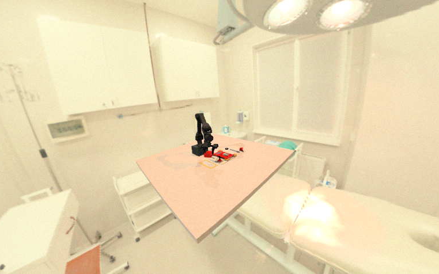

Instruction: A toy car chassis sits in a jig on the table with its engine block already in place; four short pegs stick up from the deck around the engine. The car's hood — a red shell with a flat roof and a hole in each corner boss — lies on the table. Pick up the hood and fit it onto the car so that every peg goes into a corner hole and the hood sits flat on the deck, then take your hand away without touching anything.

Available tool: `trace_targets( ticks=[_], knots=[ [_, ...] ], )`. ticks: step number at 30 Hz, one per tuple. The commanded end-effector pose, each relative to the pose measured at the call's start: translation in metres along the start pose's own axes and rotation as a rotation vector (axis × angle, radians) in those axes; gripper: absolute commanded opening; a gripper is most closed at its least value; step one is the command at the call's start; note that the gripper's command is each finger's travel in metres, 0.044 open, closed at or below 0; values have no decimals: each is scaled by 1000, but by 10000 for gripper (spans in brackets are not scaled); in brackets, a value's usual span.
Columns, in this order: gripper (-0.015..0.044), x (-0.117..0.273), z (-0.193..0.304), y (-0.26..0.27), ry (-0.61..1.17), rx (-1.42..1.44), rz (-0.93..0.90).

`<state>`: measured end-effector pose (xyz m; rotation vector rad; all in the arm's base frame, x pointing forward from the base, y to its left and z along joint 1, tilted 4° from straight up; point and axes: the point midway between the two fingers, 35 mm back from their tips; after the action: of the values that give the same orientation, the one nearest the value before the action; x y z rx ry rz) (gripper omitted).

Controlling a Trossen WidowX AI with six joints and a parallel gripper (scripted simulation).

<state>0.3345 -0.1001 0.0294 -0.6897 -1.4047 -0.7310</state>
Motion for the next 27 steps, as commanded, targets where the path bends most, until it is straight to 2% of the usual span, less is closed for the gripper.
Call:
trace_targets(
  ticks=[1, 27],
  knots=[
    [0, 0, 10, 11, 5, 78, 4],
    [0, 3, 91, 93, 6, 682, -9]
  ],
)
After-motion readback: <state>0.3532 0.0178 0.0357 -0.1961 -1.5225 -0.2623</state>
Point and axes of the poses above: the point midway between the two fingers, 35 mm back from their tips, its own x axis back along the fingers, its own y axis across the jaws, z = x × y, and after that the axes turned 4 degrees about x, right-handed
